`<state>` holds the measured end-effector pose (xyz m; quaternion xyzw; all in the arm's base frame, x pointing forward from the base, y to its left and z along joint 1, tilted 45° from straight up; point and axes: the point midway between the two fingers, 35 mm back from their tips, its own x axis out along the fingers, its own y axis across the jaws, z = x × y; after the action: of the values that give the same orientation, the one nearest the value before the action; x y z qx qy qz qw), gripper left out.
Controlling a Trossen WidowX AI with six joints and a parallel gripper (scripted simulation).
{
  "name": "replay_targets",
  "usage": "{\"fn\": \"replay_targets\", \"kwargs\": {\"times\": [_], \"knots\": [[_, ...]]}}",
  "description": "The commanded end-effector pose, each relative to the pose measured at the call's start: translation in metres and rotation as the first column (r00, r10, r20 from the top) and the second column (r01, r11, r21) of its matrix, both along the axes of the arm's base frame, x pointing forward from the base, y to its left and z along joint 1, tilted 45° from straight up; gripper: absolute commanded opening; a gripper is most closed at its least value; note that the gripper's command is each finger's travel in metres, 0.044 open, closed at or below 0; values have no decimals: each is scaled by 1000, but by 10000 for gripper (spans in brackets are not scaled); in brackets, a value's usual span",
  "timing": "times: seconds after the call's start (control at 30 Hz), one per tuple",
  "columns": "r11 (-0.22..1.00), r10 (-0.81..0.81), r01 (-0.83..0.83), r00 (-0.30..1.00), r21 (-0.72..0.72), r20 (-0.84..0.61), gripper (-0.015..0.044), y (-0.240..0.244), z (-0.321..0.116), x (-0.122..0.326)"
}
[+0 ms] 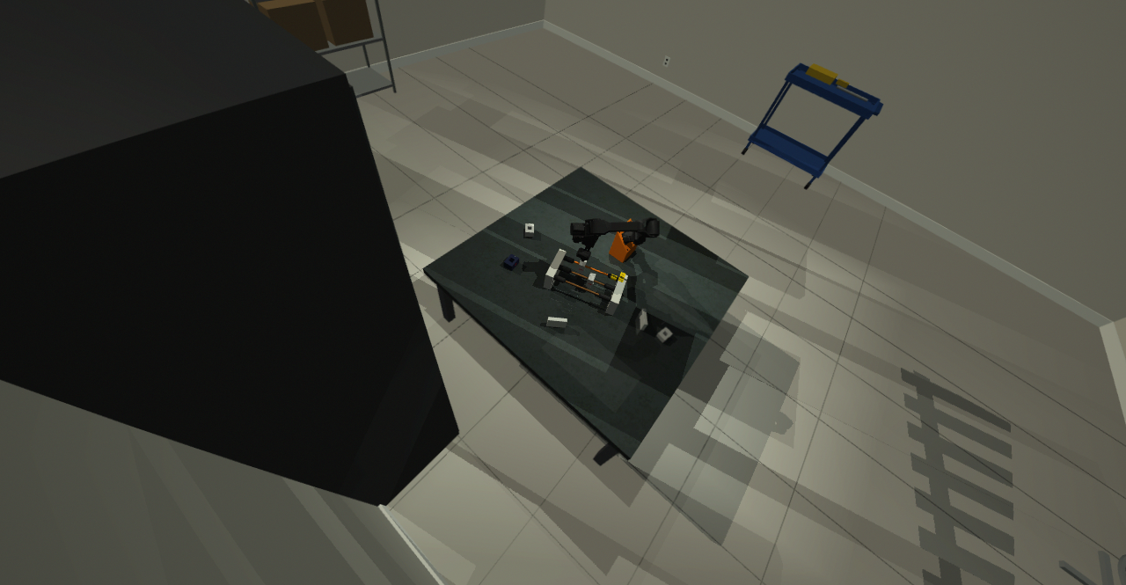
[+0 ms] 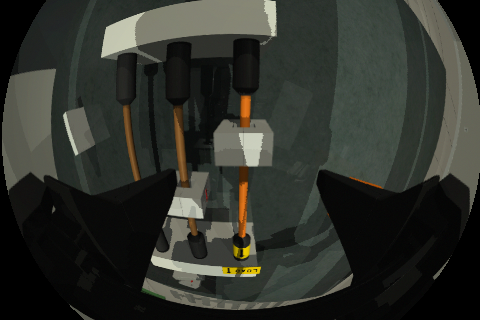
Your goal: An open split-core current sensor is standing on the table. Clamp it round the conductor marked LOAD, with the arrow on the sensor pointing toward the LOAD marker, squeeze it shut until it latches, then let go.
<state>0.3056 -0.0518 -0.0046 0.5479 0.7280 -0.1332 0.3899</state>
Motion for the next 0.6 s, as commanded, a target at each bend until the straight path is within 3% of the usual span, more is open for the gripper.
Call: {"fn": "replay_targets", "kwargs": {"times": [0.0, 0.33, 0.47, 0.57], "knots": [[1000, 5, -5, 1000, -3, 4, 440, -1, 0, 0], [999, -3, 2, 999, -34, -42, 440, 5, 3, 2], [963, -81, 15, 969, -270, -234, 440, 32, 22, 10], [881, -199, 41, 936, -471, -291, 440, 54, 41, 16]]}}
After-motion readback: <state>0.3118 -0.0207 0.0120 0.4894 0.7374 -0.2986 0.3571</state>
